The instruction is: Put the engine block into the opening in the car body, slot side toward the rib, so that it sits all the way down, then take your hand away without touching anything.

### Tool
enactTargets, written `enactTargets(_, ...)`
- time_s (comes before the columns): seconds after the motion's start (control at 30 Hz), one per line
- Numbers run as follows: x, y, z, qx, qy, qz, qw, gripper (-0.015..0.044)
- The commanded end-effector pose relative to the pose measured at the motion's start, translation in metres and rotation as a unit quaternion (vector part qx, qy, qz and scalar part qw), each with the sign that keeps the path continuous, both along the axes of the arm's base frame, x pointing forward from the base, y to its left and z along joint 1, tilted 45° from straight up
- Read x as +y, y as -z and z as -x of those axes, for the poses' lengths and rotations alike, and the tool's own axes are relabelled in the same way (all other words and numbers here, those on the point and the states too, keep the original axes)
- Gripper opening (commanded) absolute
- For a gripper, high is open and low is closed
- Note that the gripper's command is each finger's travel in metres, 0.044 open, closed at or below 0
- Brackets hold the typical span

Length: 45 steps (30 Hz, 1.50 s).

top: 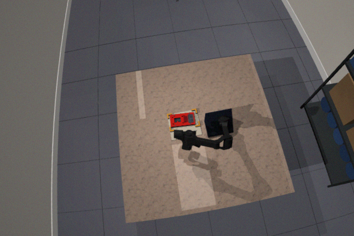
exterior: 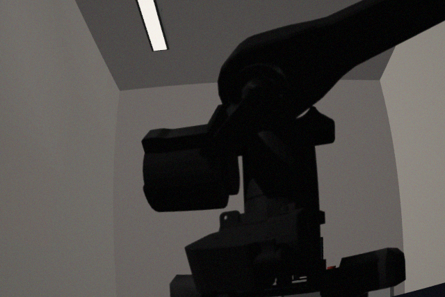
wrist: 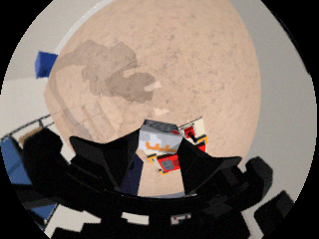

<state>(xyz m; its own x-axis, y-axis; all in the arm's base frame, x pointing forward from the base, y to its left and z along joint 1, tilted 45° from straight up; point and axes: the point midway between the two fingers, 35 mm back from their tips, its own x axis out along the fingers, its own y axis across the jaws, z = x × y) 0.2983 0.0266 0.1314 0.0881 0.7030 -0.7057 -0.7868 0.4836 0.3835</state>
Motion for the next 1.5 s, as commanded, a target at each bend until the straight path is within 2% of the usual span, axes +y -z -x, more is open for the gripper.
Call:
enactTargets(0.0, 0.000, 0.001, 0.000, 0.055, 0.056, -0.006, 0.997, 0.0000)
enactTargets(0.53, 0.002, 0.002, 0.000, 0.245, 0.246, -0.030, 0.937, 0.0000)
enactTargets(1.1, 0.003, 0.004, 0.000, 0.425, 0.428, -0.053, 0.796, 0.0000)
enactTargets(1.47, 0.014, 0.014, -0.002, 0.458, 0.461, -0.058, 0.758, 0.0000)
